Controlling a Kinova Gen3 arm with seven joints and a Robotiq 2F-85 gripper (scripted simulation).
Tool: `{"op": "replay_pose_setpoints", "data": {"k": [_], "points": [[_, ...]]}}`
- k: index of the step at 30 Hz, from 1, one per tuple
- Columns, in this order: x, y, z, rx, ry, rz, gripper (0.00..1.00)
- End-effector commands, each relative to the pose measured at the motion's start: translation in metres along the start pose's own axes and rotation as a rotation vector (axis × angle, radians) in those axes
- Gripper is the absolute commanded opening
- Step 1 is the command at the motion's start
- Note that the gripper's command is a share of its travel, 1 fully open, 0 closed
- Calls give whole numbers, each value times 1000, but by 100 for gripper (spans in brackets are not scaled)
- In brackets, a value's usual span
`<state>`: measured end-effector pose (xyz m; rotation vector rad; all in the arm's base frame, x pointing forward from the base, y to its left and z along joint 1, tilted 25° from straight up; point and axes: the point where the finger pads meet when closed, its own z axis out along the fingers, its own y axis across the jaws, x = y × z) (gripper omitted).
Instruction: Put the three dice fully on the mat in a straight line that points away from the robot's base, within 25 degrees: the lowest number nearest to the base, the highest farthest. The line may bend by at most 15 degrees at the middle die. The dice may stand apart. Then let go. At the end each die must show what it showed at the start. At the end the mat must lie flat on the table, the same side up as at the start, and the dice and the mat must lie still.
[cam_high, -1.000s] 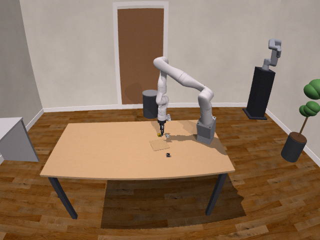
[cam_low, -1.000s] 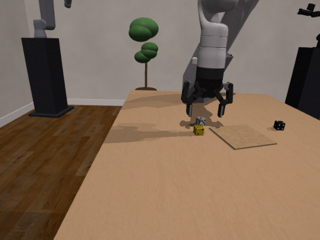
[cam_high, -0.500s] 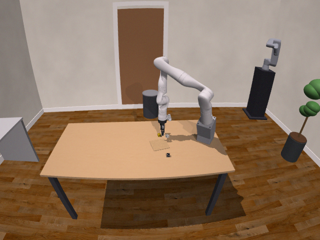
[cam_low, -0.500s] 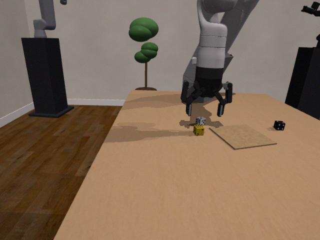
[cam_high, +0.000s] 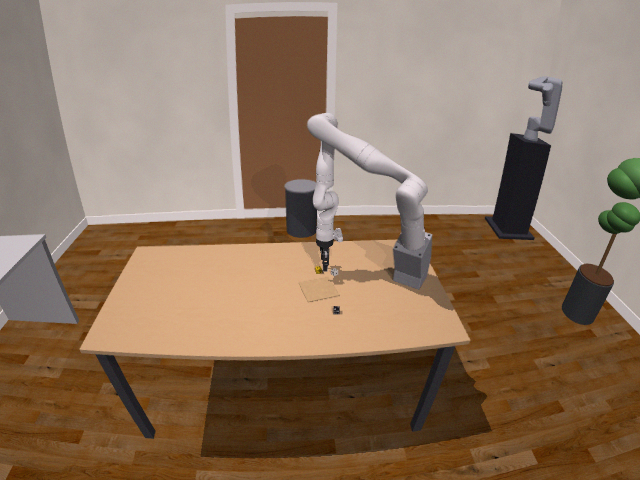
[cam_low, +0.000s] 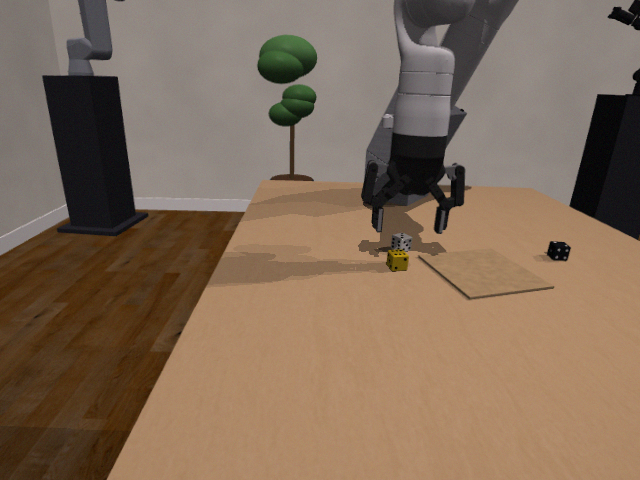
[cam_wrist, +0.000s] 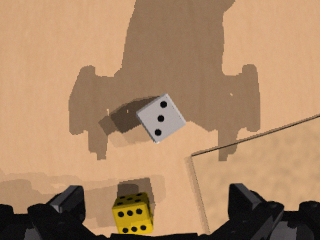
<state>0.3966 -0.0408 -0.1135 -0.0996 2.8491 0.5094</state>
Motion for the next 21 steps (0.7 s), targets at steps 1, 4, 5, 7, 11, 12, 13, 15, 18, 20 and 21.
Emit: {"op": "replay_pose_setpoints", "data": {"k": [1,4,5,7,11,12,13,15,18,20,21], "points": [[0,0,0,1,-1,0,100],[0,0,0,1,-1,0,100],[0,0,0,1,-1,0,100],[0,0,0,1,-1,0,100],[0,0,0,1,-1,0,100],[0,0,0,1,-1,0,100],[0,0,0,1,-1,0,100],[-1,2,0,1,-1,0,100],[-1,4,0,1,-1,0,100],[-1,8,0,1,-1,0,100],[-1,11,0,1,-1,0,100]]}}
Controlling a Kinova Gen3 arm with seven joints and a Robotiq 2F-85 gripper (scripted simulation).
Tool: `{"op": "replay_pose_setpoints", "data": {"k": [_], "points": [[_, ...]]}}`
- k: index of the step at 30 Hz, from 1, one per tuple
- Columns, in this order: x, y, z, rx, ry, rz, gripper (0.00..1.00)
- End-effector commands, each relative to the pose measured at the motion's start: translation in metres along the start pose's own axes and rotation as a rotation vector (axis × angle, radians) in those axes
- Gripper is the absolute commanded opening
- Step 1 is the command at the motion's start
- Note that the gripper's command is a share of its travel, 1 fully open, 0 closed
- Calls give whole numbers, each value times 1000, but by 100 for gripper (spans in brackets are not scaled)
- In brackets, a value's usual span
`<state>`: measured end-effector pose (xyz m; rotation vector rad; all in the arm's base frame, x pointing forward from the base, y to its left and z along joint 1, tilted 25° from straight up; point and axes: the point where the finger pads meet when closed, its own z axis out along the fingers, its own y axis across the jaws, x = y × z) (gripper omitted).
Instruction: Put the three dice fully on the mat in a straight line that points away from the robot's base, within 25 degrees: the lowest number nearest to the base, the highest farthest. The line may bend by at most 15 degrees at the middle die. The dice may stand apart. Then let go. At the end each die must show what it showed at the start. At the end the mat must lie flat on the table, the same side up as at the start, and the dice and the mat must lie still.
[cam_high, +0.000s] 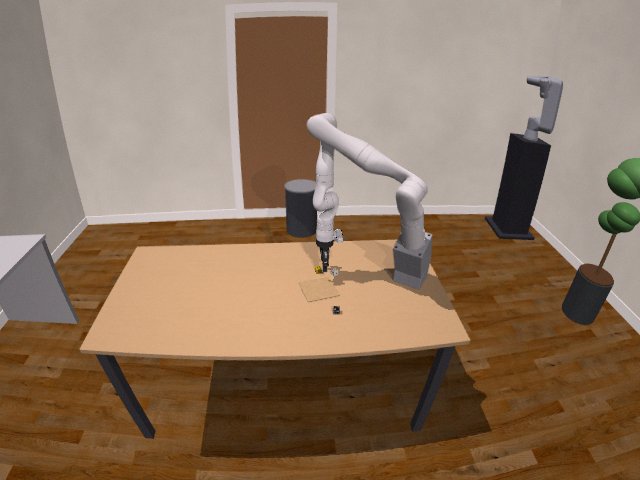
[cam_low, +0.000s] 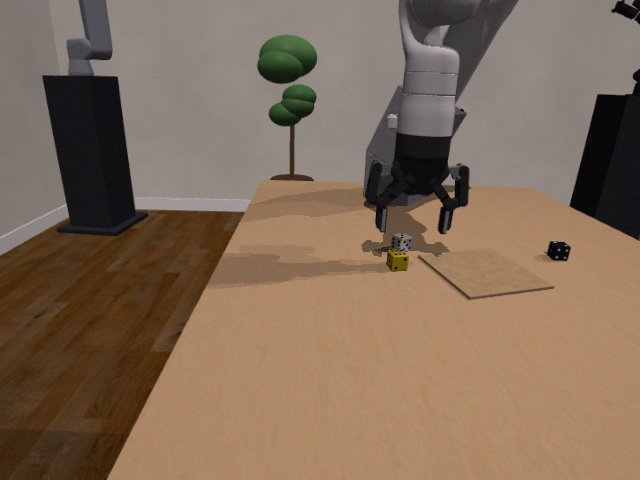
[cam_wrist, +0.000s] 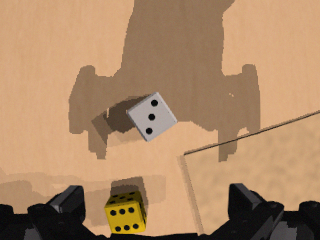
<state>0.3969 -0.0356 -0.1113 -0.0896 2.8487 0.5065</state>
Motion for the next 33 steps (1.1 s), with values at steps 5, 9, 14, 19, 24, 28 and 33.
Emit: {"op": "replay_pose_setpoints", "data": {"k": [5,9,14,19,24,28,33], "points": [[-2,28,0,-2,1,-6,100],[-4,56,0,-2,1,-6,100],[-6,83,-1,-2,1,-6,100],[-10,131,-1,-2,1,-6,100],[-13,175,-1,-2,1,-6,100],[-15,204,-1,-2,1,-6,100],[-16,222,-1,-2,1,-6,100]]}}
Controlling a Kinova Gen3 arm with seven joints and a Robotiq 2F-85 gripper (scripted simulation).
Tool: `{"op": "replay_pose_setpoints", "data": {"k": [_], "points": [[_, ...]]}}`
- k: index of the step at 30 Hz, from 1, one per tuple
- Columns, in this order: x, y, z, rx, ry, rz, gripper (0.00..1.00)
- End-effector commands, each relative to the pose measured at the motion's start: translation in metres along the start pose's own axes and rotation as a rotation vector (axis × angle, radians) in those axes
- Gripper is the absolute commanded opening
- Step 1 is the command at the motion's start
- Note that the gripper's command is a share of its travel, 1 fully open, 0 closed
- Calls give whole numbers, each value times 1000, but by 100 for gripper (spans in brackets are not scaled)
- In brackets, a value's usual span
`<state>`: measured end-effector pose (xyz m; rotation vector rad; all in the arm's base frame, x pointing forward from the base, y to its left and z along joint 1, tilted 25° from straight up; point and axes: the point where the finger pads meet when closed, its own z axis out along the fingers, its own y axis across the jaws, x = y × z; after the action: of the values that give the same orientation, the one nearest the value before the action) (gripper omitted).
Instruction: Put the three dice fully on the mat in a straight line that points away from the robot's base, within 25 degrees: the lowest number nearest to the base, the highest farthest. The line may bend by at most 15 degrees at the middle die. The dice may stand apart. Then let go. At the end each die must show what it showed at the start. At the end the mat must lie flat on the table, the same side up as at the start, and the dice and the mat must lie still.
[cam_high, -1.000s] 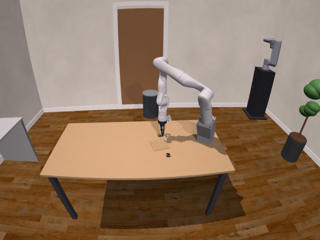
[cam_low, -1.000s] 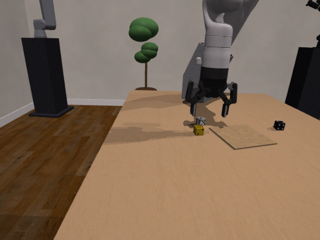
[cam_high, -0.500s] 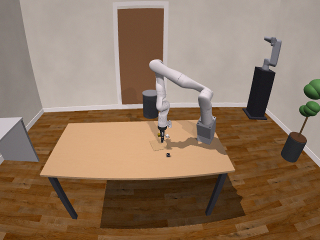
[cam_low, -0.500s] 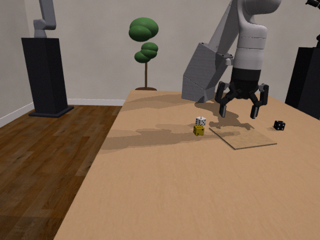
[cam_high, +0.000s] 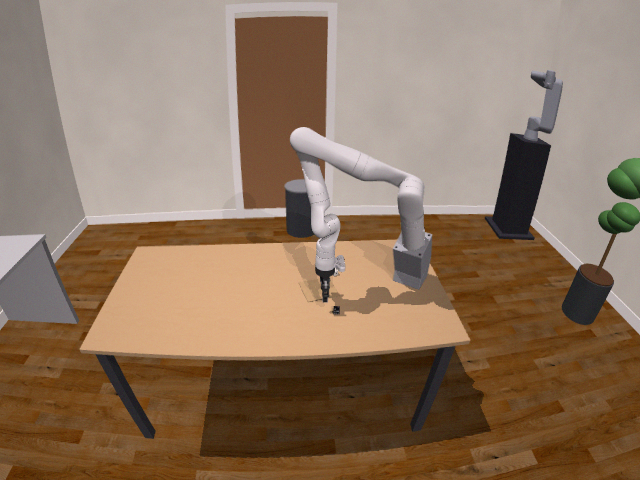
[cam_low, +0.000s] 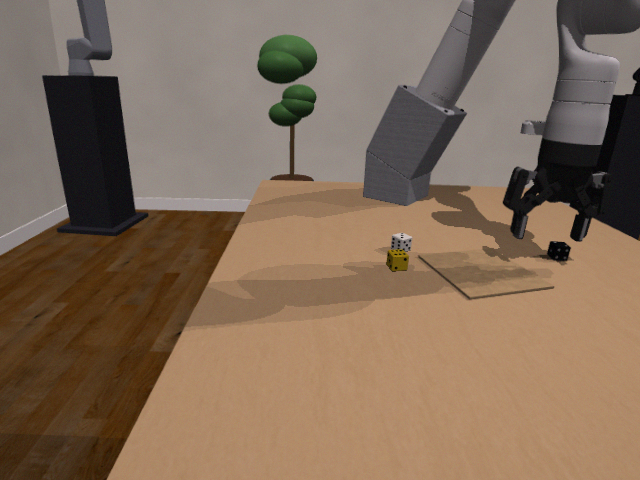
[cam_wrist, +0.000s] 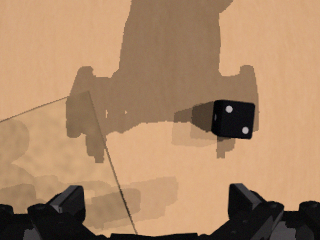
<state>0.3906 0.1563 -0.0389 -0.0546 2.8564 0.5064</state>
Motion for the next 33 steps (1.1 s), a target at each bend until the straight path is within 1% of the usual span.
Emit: {"op": "replay_pose_setpoints", "data": {"k": [1,6,11,33], "points": [[-1,23,0,-6,-1,-31,100],[-2,42,0,-6,-1,-31,100],[-2,50,0,-6,-1,-31,100],[-2,52,0,-6,-1,-31,100]]}}
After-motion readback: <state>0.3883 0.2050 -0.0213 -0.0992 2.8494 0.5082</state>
